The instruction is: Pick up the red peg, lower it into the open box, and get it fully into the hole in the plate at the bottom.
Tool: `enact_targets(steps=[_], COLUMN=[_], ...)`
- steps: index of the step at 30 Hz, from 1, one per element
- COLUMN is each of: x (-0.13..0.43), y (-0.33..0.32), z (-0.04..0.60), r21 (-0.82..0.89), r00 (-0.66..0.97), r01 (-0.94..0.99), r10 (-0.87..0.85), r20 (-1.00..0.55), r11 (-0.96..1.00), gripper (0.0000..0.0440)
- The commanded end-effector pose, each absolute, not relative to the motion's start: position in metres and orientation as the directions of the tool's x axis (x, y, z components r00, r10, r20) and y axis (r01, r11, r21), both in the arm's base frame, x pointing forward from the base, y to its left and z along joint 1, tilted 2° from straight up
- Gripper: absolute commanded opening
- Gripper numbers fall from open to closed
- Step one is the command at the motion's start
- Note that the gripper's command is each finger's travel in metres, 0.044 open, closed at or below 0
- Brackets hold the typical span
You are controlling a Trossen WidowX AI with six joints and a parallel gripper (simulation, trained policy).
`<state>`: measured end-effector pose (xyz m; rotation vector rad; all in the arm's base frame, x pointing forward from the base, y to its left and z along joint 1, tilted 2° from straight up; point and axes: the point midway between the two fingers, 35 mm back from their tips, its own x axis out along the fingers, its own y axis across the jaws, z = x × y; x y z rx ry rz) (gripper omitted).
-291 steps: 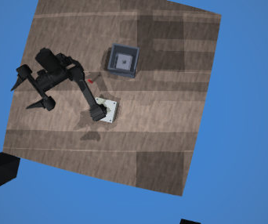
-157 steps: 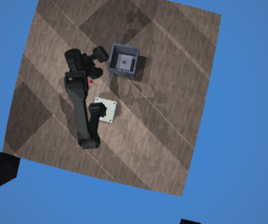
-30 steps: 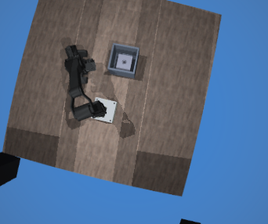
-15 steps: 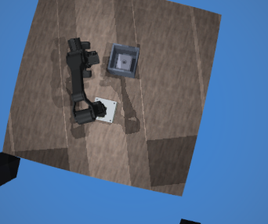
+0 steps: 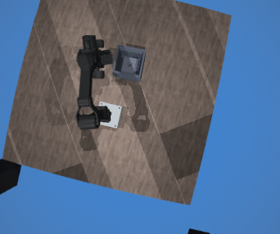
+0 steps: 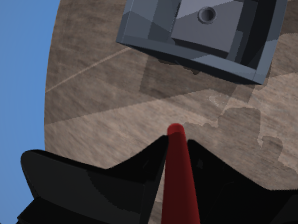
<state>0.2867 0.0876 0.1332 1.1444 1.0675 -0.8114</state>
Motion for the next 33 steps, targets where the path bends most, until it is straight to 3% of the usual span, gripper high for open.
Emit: enact_targets(steps=[1,33], x=[0.292,0.311], y=[0.074,-0.008], z=[0.138,0.119], r21=[0.303,0.174], r00=[0.314,0.194], r01=[0.922,0.961], r10=[-0.008,-0.074], r20=[-0.949,-0.978], r11=[0.240,0.213], gripper=[0.0000,0.0000])
